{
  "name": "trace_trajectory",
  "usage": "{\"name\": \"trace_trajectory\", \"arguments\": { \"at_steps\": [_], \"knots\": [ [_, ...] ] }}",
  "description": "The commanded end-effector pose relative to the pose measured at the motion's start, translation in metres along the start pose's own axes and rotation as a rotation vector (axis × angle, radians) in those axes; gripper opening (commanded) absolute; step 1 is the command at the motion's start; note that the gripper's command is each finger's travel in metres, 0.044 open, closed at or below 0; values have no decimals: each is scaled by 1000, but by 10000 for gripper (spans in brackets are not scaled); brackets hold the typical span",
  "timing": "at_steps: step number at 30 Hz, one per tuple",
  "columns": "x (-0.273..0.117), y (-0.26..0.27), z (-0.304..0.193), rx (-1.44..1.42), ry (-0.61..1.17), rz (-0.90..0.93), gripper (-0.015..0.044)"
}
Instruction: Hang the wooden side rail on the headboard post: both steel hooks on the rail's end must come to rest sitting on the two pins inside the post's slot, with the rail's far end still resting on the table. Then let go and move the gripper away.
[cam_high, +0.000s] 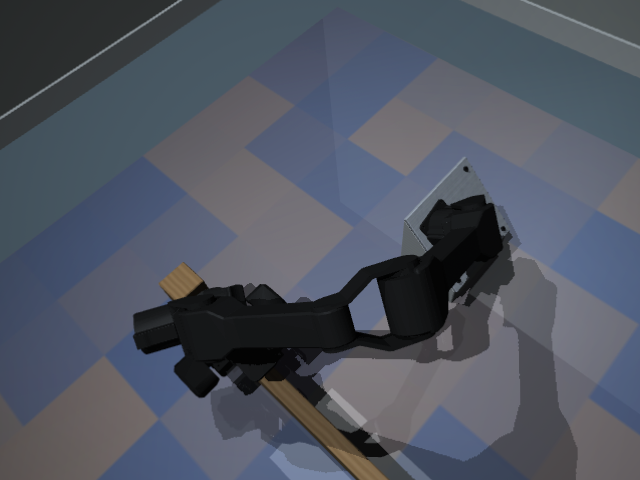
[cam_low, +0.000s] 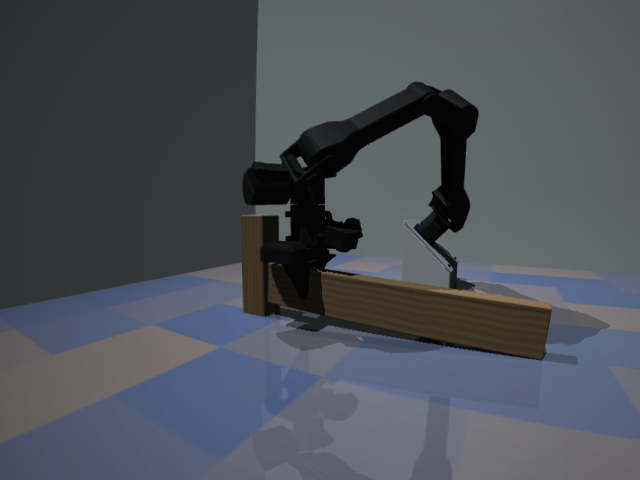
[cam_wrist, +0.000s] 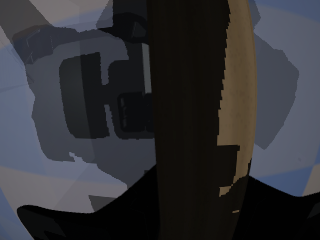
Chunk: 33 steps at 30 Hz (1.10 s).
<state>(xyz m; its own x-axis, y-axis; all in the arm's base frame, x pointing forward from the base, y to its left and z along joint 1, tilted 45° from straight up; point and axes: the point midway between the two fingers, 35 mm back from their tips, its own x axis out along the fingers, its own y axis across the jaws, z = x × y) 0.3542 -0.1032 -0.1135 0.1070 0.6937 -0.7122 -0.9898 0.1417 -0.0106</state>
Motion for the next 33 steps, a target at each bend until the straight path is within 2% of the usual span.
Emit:
{"name": "trace_trajectory", "arguments": {
  "at_steps": [1, 33],
  "knots": [
    [-2, 0, -4, 6, 6, -7, 0],
    [3, 0, -4, 6, 5, -7, 0]
  ]
}}
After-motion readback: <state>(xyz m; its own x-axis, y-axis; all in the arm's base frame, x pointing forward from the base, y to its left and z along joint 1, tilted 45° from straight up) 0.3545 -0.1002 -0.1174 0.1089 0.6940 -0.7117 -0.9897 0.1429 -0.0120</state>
